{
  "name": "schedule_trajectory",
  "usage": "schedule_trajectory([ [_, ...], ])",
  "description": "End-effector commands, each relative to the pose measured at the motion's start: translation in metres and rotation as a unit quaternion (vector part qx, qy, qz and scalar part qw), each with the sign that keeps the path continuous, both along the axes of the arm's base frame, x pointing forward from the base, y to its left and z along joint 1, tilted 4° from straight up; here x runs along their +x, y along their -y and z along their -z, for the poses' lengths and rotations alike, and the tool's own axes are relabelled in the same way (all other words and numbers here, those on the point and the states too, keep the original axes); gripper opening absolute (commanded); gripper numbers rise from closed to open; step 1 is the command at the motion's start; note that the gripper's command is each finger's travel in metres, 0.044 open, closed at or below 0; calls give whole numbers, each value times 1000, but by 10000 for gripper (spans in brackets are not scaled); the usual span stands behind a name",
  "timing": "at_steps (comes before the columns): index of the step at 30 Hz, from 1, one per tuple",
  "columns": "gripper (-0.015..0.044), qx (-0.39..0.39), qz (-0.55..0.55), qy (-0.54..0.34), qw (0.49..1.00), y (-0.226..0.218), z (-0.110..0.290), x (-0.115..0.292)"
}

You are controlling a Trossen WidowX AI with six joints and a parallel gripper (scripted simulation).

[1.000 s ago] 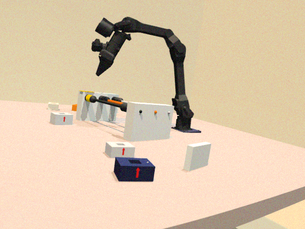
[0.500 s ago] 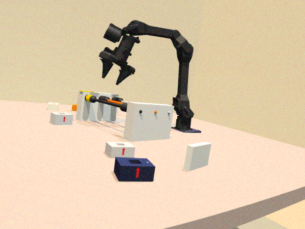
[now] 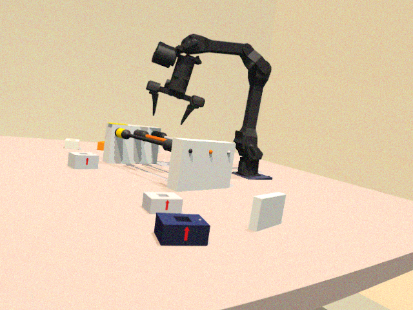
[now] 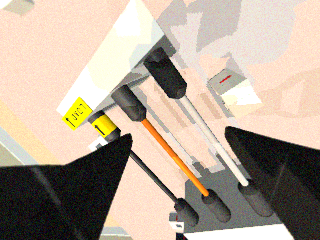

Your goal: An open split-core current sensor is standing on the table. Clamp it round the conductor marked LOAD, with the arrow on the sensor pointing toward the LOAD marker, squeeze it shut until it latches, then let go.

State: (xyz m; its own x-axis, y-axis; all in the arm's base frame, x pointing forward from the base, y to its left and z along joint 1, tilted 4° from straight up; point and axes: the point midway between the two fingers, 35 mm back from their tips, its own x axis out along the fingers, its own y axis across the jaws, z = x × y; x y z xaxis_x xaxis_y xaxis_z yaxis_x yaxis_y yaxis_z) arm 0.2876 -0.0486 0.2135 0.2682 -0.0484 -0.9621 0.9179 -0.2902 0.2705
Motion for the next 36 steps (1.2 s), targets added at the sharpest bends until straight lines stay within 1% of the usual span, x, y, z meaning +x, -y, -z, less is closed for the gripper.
schedule_trajectory([
  [1, 440, 87, 375, -58, 921, -21, 39, -61],
  [4, 440, 96, 444, -64, 889, -23, 45, -71],
  [6, 440, 97, 459, -65, 881, -24, 46, -74],
  [21, 440, 97, 459, -65, 881, -24, 48, -73],
  [36, 440, 98, 459, -65, 881, -23, 71, -70],
])
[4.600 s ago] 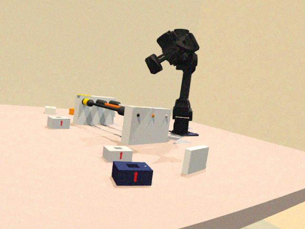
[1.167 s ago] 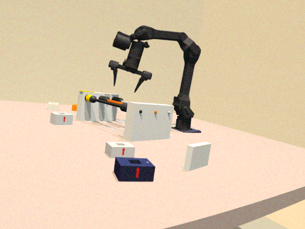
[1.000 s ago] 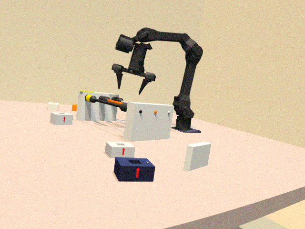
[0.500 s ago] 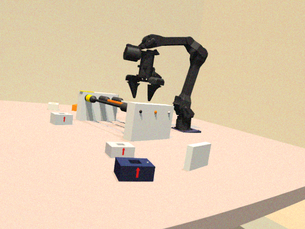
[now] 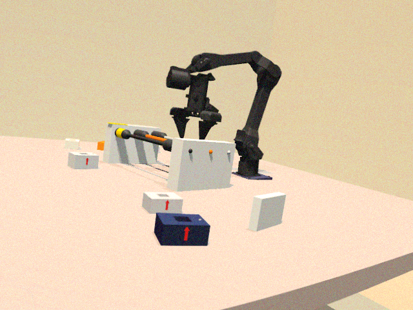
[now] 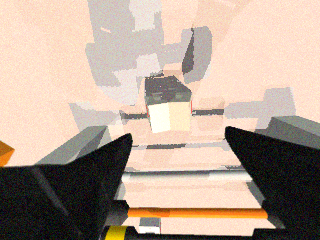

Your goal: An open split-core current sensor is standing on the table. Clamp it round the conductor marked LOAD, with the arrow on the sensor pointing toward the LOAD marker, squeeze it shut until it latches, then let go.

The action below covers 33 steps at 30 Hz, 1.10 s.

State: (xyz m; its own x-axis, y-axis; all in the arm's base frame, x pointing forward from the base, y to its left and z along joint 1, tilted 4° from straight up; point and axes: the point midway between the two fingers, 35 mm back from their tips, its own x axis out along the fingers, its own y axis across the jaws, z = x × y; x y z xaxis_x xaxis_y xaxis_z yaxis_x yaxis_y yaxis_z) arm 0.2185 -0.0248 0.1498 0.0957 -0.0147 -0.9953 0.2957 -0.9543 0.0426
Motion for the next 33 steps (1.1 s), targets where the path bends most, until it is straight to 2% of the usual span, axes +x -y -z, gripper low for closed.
schedule_trajectory([
  [1, 440, -1, 2, -3, 1000, 1, 9, 0],
  [24, 440, -1, 2, -3, 1000, 1, 42, 1],
  [29, 309, 0, 0, -1, 1000, 0, 38, 2],
  [33, 282, 0, 0, -1, 1000, 0, 38, 2],
])
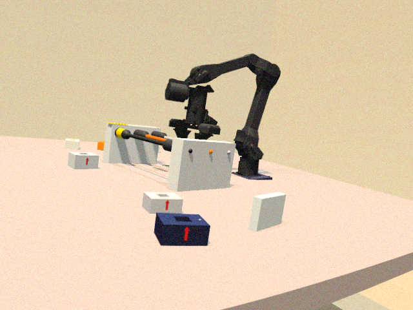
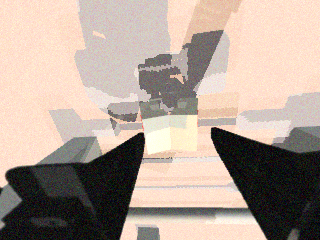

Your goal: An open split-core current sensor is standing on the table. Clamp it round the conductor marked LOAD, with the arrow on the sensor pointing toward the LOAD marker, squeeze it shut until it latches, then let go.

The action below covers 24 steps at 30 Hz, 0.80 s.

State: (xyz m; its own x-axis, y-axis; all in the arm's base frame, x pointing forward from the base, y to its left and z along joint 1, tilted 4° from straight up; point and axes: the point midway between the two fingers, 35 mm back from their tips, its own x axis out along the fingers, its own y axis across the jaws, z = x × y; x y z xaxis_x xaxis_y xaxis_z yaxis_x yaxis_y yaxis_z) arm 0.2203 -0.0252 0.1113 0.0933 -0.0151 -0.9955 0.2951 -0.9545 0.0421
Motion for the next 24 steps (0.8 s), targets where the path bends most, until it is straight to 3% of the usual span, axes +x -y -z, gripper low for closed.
schedule_trajectory([
  [1, 275, 0, 0, 0, 1000, 0, 0, 0],
  [11, 209, 0, 0, 0, 1000, 0, 0, 0],
  [19, 0, 0, 0, 0, 1000, 0, -24, 1],
  [24, 0, 0, 1, -1, 1000, 0, -45, 0],
])
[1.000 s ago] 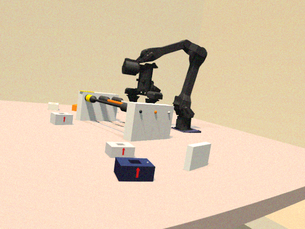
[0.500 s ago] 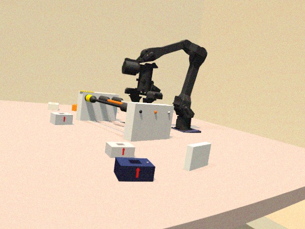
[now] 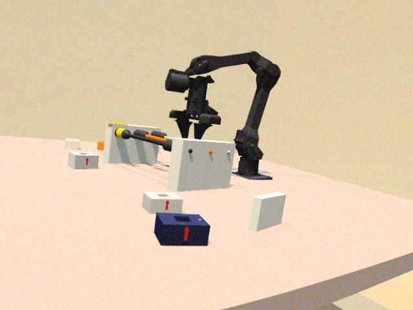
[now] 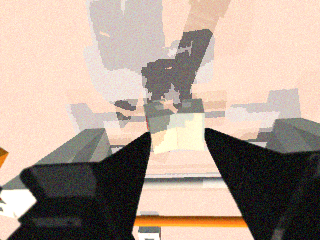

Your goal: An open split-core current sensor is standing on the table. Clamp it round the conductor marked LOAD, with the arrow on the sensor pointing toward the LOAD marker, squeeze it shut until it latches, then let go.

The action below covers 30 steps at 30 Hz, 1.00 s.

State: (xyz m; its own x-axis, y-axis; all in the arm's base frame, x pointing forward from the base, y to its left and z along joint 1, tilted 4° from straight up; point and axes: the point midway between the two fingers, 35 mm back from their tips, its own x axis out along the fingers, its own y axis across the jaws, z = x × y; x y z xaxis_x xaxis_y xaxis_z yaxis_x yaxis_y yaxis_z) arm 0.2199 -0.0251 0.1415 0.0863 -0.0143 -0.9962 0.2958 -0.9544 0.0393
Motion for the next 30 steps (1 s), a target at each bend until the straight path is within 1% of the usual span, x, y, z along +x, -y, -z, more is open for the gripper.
schedule_trajectory([
  [1, 0, -1, 1, 3, 1000, 0, -19, 0],
  [11, 0, -2, 2, 1, 1000, -1, -60, -8],
  [15, 0, -2, -7, 3, 1000, -1, -63, -9],
  [23, 0, -8, -119, 19, 993, -1, -67, -9],
  [30, 0, -18, -232, 37, 972, -1, -72, -10],
])
